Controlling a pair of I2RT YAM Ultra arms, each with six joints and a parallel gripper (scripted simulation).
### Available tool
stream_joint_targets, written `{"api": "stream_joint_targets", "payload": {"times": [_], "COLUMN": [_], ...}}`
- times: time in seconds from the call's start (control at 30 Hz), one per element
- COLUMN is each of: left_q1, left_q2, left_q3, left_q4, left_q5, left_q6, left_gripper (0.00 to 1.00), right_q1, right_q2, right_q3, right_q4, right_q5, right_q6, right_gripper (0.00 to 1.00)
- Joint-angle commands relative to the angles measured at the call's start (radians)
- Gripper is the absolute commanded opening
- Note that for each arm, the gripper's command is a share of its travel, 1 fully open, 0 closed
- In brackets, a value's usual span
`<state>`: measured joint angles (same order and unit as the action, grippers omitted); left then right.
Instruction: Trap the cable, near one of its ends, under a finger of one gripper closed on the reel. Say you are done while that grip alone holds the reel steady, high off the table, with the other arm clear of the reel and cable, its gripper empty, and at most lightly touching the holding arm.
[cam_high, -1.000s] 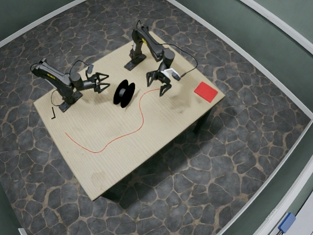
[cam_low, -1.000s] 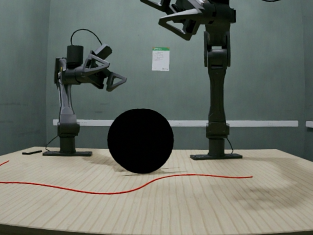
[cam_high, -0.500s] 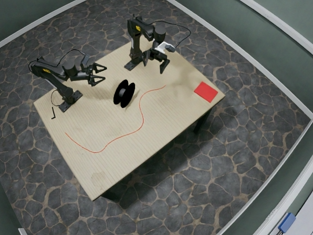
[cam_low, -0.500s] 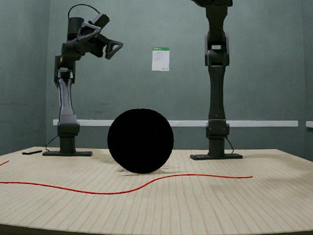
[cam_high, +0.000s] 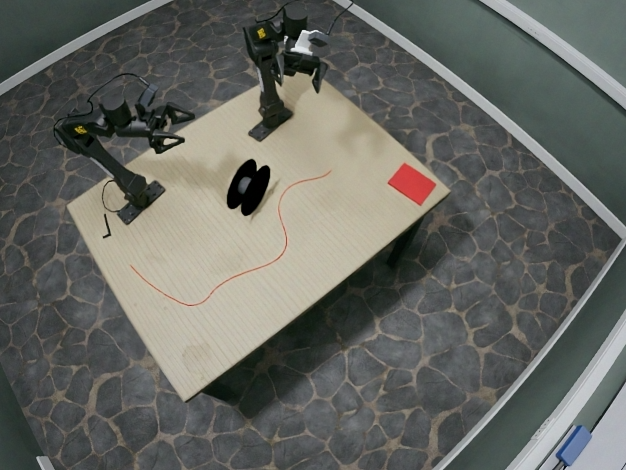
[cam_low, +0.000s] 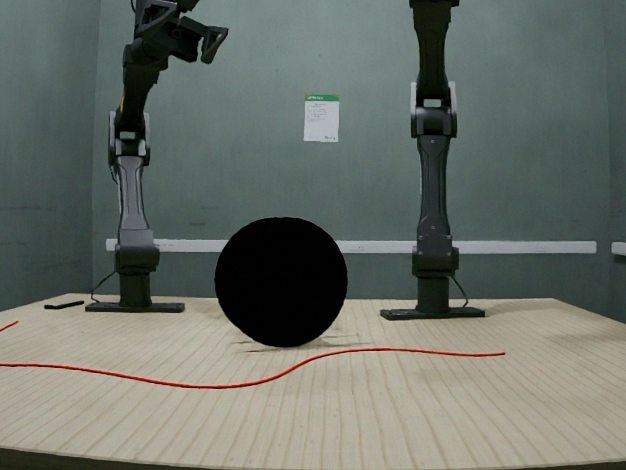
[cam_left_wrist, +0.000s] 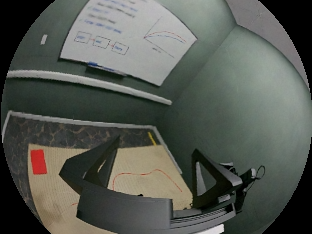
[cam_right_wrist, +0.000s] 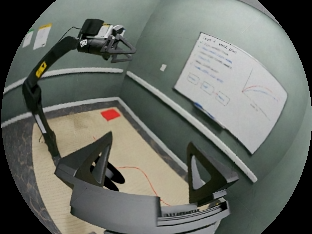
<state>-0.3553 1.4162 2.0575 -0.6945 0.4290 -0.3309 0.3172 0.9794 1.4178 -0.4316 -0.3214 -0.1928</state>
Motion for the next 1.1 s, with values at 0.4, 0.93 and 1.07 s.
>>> {"api": "stream_joint_targets", "payload": {"times": [0.4, 0.93, 1.07], "left_q1": [0.005, 0.017, 0.027], "left_q2": [-0.219, -0.359, -0.399], "left_q3": [0.093, 0.140, 0.148], "left_q4": [-0.286, -0.448, -0.473], "left_q5": [-0.230, -0.359, -0.364], "left_q6": [0.188, 0.294, 0.311], "left_gripper": [1.00, 1.00, 1.00], "right_q1": [-0.006, -0.013, -0.027], "right_q2": [0.010, 0.034, 0.025], "right_q3": [0.399, 0.676, 0.720], "right_q4": [-0.409, -0.665, -0.706], "right_q5": [0.174, 0.257, 0.265], "right_q6": [0.111, 0.173, 0.184], "right_gripper": [1.00, 1.00, 1.00]}}
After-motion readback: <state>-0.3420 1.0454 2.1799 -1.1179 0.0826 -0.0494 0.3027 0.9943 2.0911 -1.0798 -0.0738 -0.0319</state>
